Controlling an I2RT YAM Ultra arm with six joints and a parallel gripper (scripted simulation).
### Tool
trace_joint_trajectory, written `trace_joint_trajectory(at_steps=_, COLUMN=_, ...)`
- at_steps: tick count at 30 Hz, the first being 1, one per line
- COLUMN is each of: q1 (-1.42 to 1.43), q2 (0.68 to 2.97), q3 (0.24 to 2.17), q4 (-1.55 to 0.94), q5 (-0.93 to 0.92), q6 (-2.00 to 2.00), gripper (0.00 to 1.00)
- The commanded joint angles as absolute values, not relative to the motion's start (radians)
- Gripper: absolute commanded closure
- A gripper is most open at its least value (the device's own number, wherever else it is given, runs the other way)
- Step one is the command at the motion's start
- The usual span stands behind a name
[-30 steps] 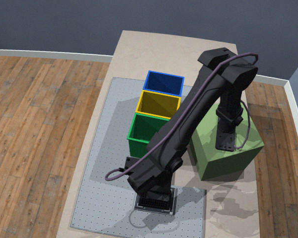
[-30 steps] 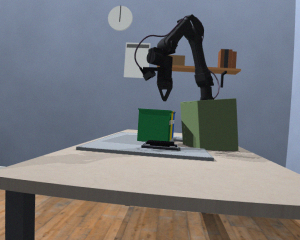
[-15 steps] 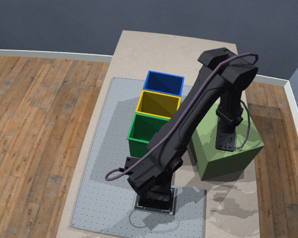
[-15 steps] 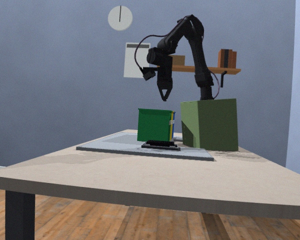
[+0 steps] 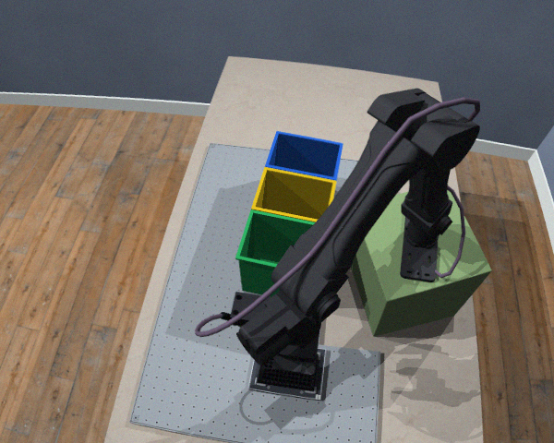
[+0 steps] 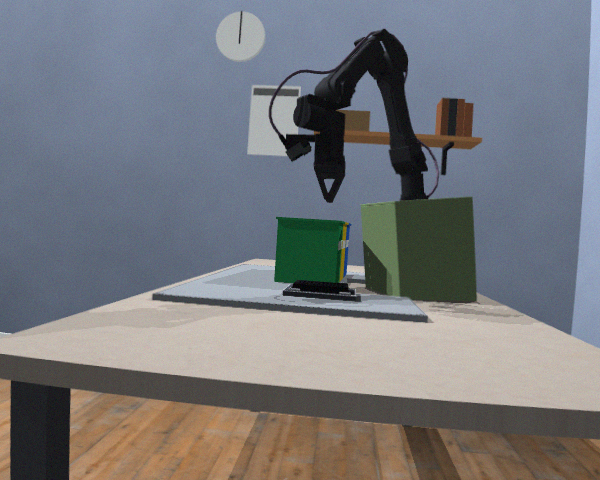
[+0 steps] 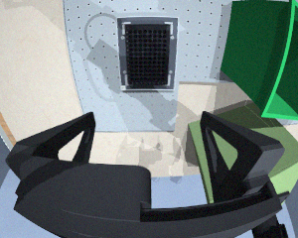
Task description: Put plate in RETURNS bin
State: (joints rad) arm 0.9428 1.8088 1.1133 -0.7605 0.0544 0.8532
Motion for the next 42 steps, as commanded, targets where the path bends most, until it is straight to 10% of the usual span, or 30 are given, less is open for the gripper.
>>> trace_joint_trajectory(at_steps=1, q1=0.933, q2=1.819, q3=1.148, q4=-0.774, q5=0.074, q6=0.852, gripper=0.00)
trace_joint_trajectory(at_steps=42, q1=0.924, q2=1.937, q3=1.072, q4=-0.596, q5=0.073, q6=0.838, gripper=0.00)
